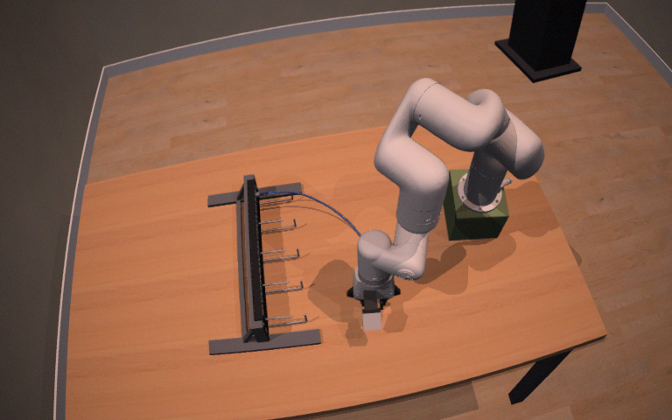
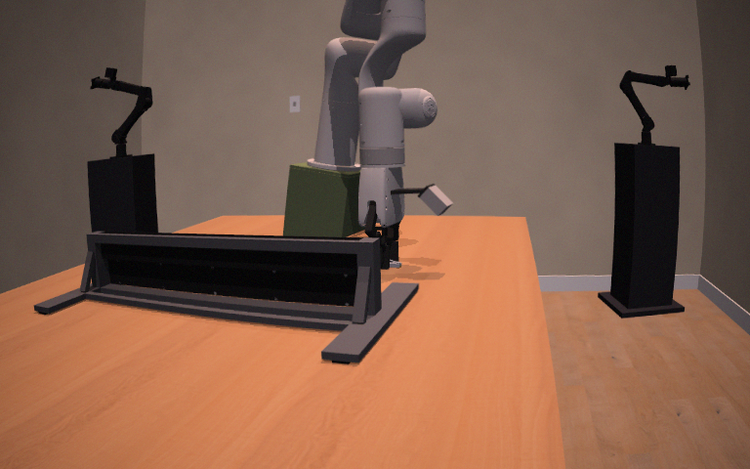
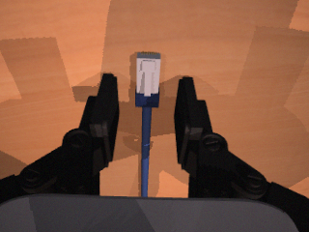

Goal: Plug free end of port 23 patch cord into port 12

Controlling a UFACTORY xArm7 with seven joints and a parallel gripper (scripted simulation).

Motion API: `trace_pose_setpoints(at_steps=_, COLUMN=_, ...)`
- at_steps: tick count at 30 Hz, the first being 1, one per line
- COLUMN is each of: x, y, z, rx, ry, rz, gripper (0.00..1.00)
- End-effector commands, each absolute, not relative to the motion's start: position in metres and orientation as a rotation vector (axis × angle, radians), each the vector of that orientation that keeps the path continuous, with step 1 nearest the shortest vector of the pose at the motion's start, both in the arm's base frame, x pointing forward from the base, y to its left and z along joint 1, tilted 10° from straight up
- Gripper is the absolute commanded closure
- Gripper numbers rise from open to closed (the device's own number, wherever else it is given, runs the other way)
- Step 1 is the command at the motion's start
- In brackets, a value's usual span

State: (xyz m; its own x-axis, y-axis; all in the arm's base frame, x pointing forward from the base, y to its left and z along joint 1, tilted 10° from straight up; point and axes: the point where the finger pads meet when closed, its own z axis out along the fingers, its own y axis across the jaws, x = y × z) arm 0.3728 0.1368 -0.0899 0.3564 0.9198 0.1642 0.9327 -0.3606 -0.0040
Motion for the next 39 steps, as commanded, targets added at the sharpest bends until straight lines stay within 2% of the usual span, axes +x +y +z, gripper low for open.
trace_pose_setpoints(at_steps=1, x=0.3741, y=0.137, z=-0.0896, rx=-2.507, ry=-1.718, rz=-0.208, gripper=0.62)
trace_pose_setpoints(at_steps=24, x=0.3741, y=0.137, z=-0.09, rx=-2.507, ry=-1.718, rz=-0.208, gripper=0.62)
trace_pose_setpoints(at_steps=25, x=0.3741, y=0.137, z=-0.09, rx=-2.507, ry=-1.718, rz=-0.208, gripper=1.0)
trace_pose_setpoints(at_steps=39, x=0.3735, y=0.1371, z=-0.0903, rx=-2.507, ry=-1.718, rz=-0.206, gripper=1.0)
